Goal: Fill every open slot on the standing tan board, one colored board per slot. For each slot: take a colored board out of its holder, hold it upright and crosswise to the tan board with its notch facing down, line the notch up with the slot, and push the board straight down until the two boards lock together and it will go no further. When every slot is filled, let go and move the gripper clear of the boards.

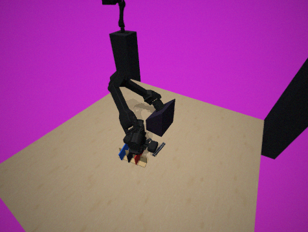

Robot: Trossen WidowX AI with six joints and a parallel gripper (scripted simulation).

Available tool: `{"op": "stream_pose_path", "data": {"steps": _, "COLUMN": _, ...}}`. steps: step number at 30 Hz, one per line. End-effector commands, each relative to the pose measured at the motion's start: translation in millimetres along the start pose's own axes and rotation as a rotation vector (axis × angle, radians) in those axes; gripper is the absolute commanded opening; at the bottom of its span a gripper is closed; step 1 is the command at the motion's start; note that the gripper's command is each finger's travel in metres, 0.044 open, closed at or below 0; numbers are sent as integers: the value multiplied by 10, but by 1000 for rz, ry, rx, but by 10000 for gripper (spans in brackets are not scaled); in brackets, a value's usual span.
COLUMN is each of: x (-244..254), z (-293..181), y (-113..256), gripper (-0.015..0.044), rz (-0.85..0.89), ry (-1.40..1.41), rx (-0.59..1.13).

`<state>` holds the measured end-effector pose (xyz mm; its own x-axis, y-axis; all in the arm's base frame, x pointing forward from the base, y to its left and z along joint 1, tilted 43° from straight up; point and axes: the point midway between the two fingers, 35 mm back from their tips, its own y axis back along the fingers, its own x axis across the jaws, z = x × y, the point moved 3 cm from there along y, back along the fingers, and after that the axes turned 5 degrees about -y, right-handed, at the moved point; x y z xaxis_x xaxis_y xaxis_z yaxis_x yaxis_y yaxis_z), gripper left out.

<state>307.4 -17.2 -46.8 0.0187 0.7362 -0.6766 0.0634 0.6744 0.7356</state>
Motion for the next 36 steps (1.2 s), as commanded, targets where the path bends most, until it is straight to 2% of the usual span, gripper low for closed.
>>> {"op": "stream_pose_path", "data": {"steps": 1, "x": -2, "z": -16, "y": -37, "gripper": 0, "rz": -4, "ry": 7, "rx": 2}}
{"op": "stream_pose_path", "data": {"steps": 36, "x": -3, "z": -27, "y": -41, "gripper": 0, "rz": -4, "ry": 0, "rx": 2}}
